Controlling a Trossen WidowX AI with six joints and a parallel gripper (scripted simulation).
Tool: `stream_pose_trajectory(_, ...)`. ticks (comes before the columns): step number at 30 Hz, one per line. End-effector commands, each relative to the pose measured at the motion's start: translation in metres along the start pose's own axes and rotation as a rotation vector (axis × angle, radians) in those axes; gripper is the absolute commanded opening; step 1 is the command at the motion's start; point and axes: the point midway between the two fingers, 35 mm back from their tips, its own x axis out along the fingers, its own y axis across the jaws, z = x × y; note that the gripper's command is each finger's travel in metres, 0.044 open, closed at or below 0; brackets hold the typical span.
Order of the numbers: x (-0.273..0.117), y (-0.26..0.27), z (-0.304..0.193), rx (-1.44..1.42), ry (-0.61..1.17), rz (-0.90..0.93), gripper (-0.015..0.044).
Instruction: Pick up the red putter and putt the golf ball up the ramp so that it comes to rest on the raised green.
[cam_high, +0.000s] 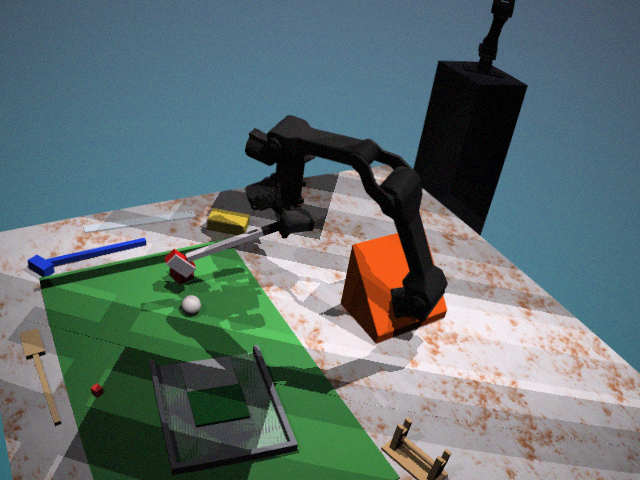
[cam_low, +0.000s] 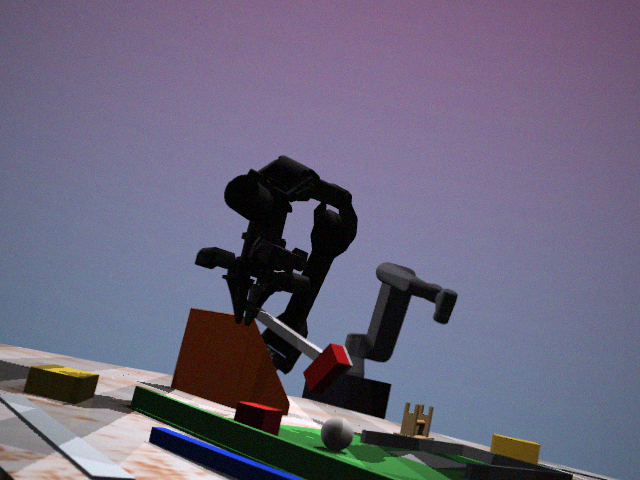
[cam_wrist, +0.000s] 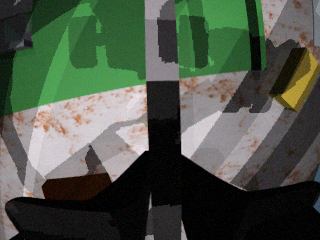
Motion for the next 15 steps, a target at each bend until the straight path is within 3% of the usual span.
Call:
stream_pose_trajectory(1, 0.006, -0.001, 0.001, 0.004, -0.003, -0.004, 0.0)
stream_pose_trajectory(15, 0.04, -0.001, 0.001, 0.004, -0.003, -0.003, 0.0)
